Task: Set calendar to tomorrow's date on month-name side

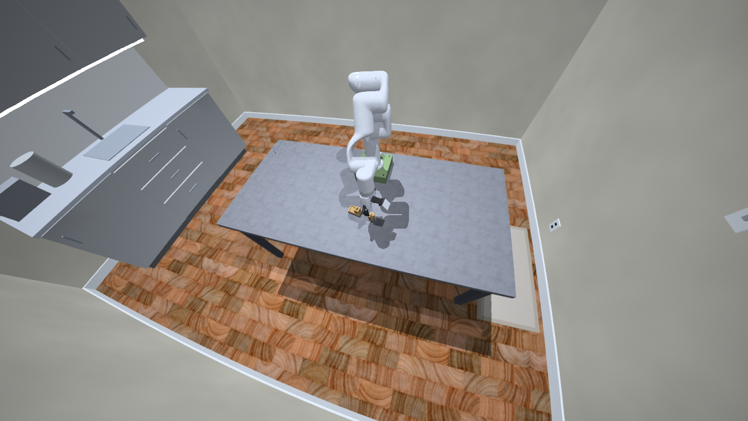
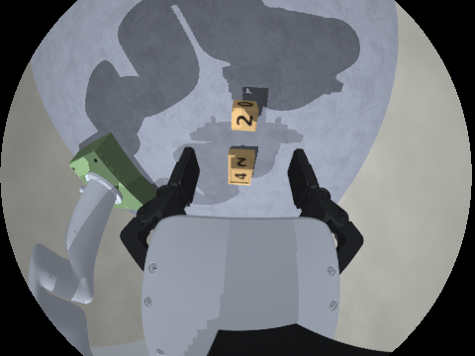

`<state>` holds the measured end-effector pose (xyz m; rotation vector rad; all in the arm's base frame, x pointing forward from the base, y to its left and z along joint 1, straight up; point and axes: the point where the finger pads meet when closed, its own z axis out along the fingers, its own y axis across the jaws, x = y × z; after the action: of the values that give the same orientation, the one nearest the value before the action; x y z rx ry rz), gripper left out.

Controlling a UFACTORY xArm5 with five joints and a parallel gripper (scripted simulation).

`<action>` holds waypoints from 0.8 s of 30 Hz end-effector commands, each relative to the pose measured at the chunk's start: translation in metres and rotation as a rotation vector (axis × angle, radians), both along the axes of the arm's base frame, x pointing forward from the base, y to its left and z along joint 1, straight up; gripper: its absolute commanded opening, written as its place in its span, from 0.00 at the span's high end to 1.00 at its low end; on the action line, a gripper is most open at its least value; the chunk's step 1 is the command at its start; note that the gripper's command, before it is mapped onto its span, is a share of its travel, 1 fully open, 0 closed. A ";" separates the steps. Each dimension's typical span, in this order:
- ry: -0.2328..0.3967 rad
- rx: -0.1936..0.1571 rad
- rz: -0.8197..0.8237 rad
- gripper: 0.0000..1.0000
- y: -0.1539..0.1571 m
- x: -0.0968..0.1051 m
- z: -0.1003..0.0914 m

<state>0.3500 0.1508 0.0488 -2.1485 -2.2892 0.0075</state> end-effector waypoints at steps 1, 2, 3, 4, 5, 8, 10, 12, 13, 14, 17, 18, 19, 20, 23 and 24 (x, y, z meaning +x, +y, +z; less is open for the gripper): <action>-0.004 0.001 -0.066 0.00 0.000 0.001 0.001; -0.004 0.001 -0.066 0.00 0.000 0.001 0.001; -0.004 0.001 -0.066 0.00 0.000 0.001 0.001; -0.004 0.001 -0.066 0.51 0.000 0.001 0.001; -0.004 0.001 -0.066 0.51 0.000 0.001 0.001; -0.004 0.001 -0.066 0.51 0.000 0.001 0.001; -0.004 0.001 -0.066 0.51 0.000 0.001 0.001; -0.004 0.001 -0.066 0.51 0.000 0.001 0.001; -0.004 0.001 -0.066 0.51 0.000 0.001 0.001; -0.004 0.001 -0.066 0.51 0.000 0.001 0.001; -0.004 0.001 -0.066 0.51 0.000 0.001 0.001; -0.004 0.001 -0.066 0.51 0.000 0.001 0.001; -0.004 0.001 -0.066 0.51 0.000 0.001 0.001; -0.004 0.001 -0.066 0.51 0.000 0.001 0.001; -0.004 0.001 -0.066 0.51 0.000 0.001 0.001; -0.004 0.001 -0.066 0.51 0.000 0.001 0.001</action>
<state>0.3499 0.1508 0.0484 -2.2229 -2.2175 0.0071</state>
